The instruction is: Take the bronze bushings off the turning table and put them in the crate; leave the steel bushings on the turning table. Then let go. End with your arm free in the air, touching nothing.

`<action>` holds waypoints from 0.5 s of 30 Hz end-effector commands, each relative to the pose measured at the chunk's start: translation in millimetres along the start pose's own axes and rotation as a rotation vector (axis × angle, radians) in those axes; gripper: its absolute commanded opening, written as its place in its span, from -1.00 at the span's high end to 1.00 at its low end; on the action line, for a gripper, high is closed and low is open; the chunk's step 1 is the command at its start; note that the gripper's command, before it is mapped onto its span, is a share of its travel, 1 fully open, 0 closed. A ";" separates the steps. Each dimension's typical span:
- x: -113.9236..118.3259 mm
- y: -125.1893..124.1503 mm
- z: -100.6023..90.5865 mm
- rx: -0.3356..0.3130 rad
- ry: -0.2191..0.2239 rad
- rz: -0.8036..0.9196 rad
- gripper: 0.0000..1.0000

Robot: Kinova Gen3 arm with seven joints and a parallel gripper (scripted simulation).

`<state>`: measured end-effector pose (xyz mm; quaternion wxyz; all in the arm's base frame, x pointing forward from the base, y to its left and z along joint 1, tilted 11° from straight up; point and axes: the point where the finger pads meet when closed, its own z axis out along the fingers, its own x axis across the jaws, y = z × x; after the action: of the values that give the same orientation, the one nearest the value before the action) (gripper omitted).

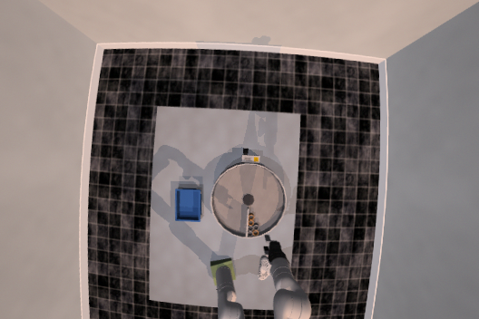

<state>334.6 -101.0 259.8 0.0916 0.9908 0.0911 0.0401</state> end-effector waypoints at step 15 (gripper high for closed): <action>-3.5 -23.5 45.5 0.006 -0.013 -0.007 -1.00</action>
<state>331.1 -86.9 210.3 0.0895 0.9910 0.0943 0.0329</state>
